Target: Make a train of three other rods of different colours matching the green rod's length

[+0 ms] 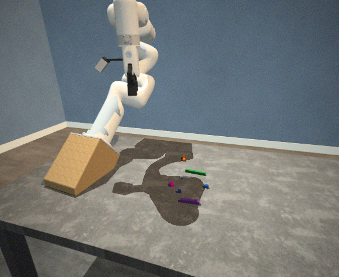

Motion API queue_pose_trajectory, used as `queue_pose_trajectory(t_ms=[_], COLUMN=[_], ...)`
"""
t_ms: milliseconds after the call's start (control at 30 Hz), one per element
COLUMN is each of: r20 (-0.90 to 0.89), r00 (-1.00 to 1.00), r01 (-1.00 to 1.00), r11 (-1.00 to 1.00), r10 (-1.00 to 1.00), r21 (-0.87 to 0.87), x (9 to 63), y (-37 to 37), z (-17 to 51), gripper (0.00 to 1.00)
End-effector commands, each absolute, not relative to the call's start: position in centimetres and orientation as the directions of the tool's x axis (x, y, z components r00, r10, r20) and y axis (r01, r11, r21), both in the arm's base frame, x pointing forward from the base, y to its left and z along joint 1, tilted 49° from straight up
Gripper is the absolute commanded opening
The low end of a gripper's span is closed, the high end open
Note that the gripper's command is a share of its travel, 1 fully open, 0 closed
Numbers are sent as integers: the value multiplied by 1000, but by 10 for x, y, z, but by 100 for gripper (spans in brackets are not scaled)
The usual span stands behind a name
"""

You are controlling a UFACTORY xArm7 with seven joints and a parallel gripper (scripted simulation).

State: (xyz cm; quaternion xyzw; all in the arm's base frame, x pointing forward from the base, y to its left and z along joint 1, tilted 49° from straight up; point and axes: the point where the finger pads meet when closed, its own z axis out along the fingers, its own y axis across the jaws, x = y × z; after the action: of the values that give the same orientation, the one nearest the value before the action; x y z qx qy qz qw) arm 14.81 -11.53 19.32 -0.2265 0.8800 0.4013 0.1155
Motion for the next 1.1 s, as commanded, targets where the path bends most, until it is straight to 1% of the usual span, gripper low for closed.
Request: queue_pose_trajectory(t_ms=[0,100,133,600,667,700,1067], r20=[-372,-368,-355,-260,-260,-229,-95], r00=[-883,-886,-896,-951,-951,-963,-994], r01=[-469,-463,-442,-305,-305,-266,-108], r11=[587,589,595,627,627,634,659], r10=[-287,-282,-265,-166,-166,-141,-57], r21=[660,663,671,717,717,726,744], x=[178,183,199,252,252,259,266], y=[-115,-113,-107,-61,-61,-48,4], z=[163,157,140,59,59,42,-14], gripper=[100,100,100,100,100,100,100])
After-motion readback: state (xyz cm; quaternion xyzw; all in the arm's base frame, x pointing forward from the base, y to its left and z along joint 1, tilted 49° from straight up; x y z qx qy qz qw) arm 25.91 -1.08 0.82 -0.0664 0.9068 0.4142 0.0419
